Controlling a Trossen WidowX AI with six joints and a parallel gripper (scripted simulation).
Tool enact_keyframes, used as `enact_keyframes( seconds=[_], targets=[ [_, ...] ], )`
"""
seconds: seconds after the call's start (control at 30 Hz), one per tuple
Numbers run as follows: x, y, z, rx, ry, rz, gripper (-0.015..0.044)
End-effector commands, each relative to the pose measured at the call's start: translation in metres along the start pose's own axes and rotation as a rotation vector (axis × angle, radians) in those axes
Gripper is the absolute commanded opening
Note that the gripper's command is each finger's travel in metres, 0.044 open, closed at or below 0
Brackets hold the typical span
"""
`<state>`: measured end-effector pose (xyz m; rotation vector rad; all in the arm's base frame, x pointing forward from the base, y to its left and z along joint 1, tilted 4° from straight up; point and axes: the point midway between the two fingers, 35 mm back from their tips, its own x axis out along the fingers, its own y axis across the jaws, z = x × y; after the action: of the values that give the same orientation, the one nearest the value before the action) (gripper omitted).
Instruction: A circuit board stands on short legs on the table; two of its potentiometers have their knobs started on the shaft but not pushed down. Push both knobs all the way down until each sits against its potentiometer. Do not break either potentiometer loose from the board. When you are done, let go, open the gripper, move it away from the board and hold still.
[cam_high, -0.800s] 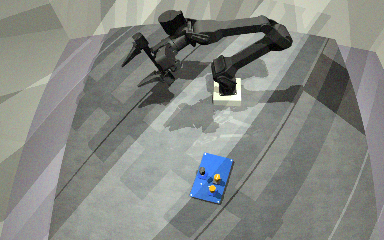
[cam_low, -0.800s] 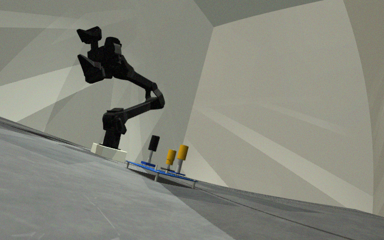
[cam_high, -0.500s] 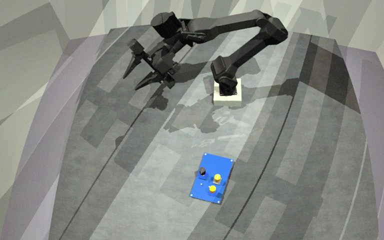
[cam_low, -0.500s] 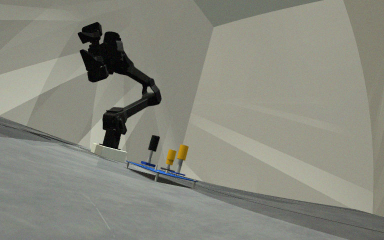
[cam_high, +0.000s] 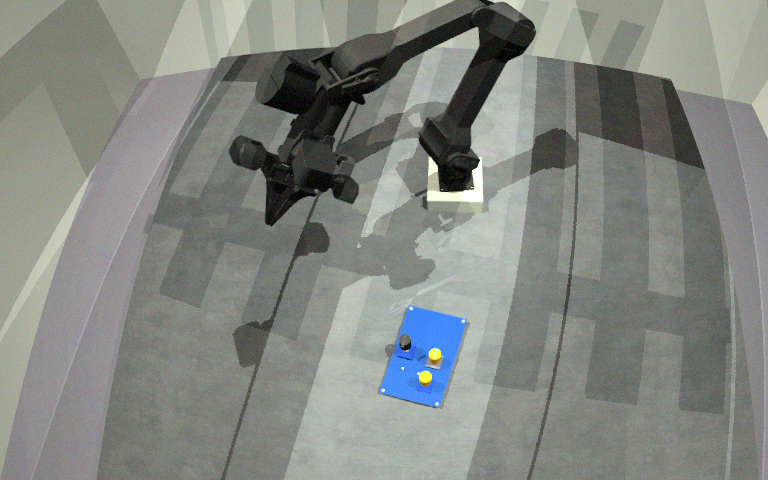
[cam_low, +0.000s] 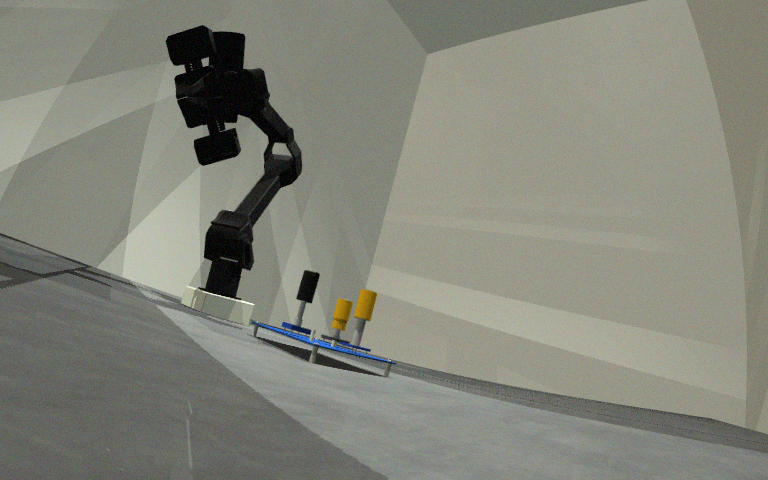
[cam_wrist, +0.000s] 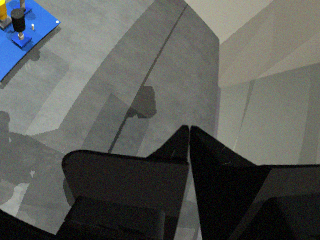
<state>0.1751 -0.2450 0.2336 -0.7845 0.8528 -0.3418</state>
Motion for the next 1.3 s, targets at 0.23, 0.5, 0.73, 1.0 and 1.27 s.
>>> enact_keyframes(
  seconds=[0.23,0.5,0.73,1.0,1.27],
  targets=[
    [0.036,0.036,0.043,-0.124,0.017,0.311,0.0],
    [0.051,0.068,0.075,-0.257,0.039,0.513,0.0],
    [0.058,0.099,0.103,-0.404,0.068,0.676,0.0],
    [0.059,0.139,0.132,-0.603,0.111,0.843,0.0],
    [0.055,0.166,0.15,-0.758,0.146,0.943,0.0]
  ],
)
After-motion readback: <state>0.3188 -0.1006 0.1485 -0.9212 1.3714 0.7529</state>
